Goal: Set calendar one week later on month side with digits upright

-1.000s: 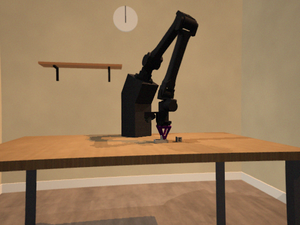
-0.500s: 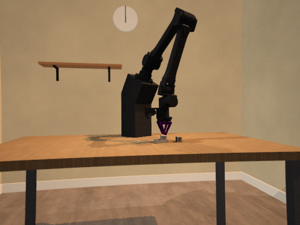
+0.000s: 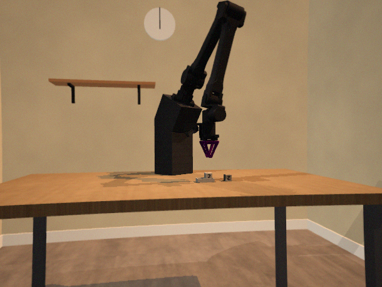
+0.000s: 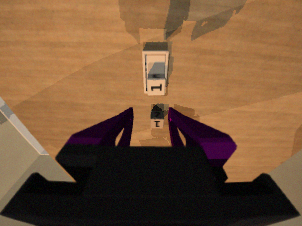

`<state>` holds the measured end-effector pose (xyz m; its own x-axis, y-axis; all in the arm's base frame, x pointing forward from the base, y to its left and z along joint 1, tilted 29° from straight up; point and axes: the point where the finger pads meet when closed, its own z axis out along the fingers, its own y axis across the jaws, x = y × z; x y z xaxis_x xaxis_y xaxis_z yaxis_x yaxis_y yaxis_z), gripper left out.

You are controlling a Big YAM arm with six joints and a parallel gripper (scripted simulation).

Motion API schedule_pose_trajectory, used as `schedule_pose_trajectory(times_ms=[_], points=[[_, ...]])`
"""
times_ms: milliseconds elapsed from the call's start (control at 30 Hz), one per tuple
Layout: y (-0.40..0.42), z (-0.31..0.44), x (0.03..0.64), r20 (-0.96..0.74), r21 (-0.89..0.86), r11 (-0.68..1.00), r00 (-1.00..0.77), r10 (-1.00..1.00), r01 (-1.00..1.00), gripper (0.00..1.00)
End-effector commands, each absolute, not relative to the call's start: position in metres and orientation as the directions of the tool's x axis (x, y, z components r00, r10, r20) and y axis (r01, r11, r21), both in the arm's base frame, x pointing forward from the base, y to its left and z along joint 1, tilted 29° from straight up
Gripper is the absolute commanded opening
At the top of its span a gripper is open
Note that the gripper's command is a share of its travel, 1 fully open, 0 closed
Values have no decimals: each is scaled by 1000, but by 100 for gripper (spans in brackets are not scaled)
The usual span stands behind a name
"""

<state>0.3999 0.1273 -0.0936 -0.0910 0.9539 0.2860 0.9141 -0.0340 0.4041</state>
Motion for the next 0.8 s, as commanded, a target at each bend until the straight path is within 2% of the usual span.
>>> schedule_pose_trajectory(times_ms=[0, 67, 100, 767], points=[[123, -86, 393, 280, 402, -24, -98, 955, 915, 45], [123, -88, 391, 280, 396, -26, -93, 955, 918, 45], [122, -94, 388, 279, 383, -27, -88, 956, 923, 100], [122, -94, 389, 280, 388, -28, -89, 956, 921, 100]])
